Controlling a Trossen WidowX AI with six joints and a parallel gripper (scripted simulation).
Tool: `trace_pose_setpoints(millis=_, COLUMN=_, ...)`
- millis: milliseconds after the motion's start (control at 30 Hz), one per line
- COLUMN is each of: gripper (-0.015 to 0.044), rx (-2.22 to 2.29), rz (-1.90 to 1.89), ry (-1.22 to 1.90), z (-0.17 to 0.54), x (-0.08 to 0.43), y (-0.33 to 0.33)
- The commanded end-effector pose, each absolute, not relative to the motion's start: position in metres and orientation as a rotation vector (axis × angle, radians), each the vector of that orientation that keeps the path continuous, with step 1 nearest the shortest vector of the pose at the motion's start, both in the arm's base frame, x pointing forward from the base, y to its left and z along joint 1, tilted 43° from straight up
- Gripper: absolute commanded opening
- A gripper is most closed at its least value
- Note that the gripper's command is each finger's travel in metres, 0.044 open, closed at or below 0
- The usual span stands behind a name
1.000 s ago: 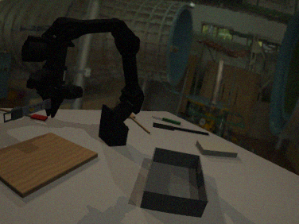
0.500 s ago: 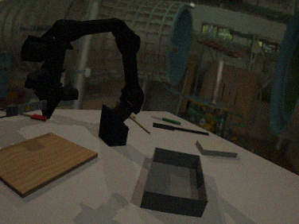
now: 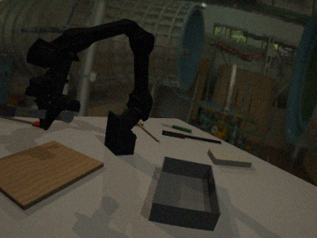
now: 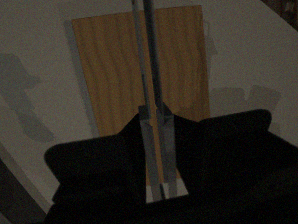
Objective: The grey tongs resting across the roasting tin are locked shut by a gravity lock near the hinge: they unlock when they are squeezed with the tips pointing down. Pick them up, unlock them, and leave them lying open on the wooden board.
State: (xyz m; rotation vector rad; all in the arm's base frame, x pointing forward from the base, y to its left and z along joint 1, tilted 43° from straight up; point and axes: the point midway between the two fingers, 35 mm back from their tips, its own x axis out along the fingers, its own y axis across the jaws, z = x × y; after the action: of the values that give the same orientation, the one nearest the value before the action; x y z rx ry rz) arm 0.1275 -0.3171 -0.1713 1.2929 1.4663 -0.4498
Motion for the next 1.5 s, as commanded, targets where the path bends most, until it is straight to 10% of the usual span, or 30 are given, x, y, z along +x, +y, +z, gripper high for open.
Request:
trace_pose_setpoints(millis=0, gripper=-0.015, rx=1.273, rz=-0.488, ry=1.41, z=-0.171, x=0.128, y=-0.32)
trace_pose_setpoints(millis=1467, gripper=-0.015, rx=1.035, rz=-0.766, ry=0.927, z=-0.154, x=0.118, y=-0.296)
